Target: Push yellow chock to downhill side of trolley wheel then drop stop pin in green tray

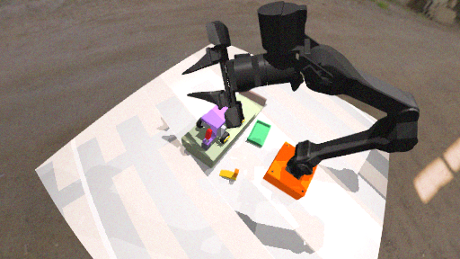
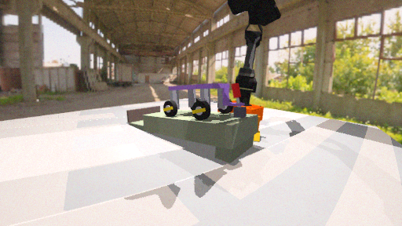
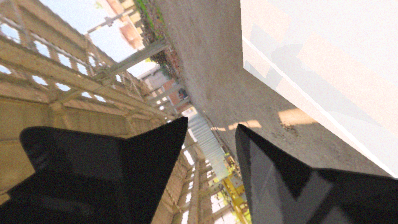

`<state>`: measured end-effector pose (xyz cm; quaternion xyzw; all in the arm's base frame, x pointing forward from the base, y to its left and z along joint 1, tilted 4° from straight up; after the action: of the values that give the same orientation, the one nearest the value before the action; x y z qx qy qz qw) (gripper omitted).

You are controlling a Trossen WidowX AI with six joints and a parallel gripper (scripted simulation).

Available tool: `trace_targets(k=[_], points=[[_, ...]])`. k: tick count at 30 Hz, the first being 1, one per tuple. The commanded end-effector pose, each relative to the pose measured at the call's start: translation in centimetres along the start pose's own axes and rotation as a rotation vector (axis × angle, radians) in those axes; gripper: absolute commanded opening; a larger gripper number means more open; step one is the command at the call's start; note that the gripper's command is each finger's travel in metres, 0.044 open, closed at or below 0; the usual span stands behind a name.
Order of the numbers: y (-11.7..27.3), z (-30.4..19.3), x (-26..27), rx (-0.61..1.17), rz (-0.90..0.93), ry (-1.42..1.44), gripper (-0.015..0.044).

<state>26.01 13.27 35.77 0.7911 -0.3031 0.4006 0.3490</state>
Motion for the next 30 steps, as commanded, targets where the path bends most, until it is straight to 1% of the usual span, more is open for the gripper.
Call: trace_targets(k=[1, 6, 11, 13, 20, 30], points=[[-2.6, 1.7, -6.0, -0.088, -0.273, 0.037, 0.0190], [-3.5, 3.6, -14.4, -0.190, -0.675, 0.129, 0.0190], [-1.4, 5.1, -21.5, -0.265, -1.090, 0.260, 0.0190], [-0.5, 5.5, -22.9, -0.280, -1.196, 0.298, 0.0190], [-0.5, 5.5, -23.2, -0.282, -1.209, 0.303, 0.0190], [-1.7, 6.7, -26.1, -0.282, -1.209, 0.303, 0.0190]])
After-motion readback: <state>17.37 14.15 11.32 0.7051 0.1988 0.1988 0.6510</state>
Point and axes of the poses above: the point midway between the two fingers, 35 mm back from their tips, its own y axis back along the fingers, its own x axis across the jaws, z = x × y, the point moved 4 cm from there along y, back along the fingers, and after that the axes turned 10 degrees about y, right-handed, at the moved point
